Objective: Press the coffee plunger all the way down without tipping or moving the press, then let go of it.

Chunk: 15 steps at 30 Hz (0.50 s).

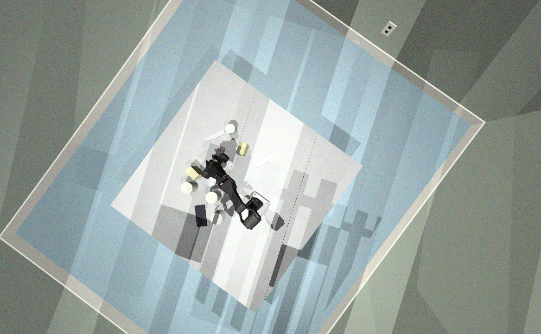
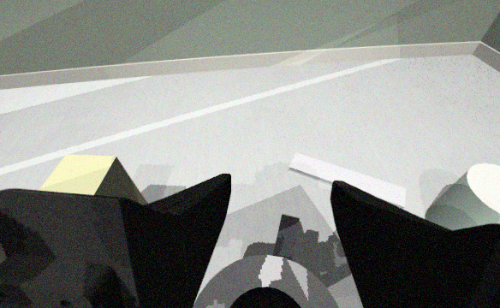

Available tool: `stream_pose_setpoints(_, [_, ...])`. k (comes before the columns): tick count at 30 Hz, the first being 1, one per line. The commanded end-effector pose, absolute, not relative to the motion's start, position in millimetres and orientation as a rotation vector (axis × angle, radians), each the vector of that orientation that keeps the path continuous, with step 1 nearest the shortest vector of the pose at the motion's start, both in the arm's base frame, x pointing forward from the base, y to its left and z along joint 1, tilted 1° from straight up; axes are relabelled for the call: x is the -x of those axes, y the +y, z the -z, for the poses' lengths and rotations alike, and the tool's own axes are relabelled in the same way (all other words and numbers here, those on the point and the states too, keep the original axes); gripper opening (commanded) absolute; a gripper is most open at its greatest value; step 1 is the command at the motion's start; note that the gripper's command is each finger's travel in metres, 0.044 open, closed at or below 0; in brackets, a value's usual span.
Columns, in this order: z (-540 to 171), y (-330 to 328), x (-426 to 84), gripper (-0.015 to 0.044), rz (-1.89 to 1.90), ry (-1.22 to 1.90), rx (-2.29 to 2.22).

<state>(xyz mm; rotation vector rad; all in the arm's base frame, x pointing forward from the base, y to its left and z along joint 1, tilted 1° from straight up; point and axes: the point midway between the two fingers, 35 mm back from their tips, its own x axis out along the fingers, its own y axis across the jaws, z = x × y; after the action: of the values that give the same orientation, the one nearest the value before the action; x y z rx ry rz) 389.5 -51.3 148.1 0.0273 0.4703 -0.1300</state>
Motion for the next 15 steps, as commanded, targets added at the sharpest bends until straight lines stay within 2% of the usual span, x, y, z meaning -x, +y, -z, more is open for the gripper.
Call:
stream_pose_setpoints(1, [-148,-51,-389,0.0327,0.130,0.470,-0.027])
stream_pose_setpoints(5, [-148,-51,-389,0.0432,0.130,0.470,-0.027])
stream_pose_setpoints(10, [-154,-51,-387,0.0440,0.130,0.472,-0.027])
stream_pose_setpoints(15, [-194,-47,-364,0.0440,0.128,0.482,-0.028])
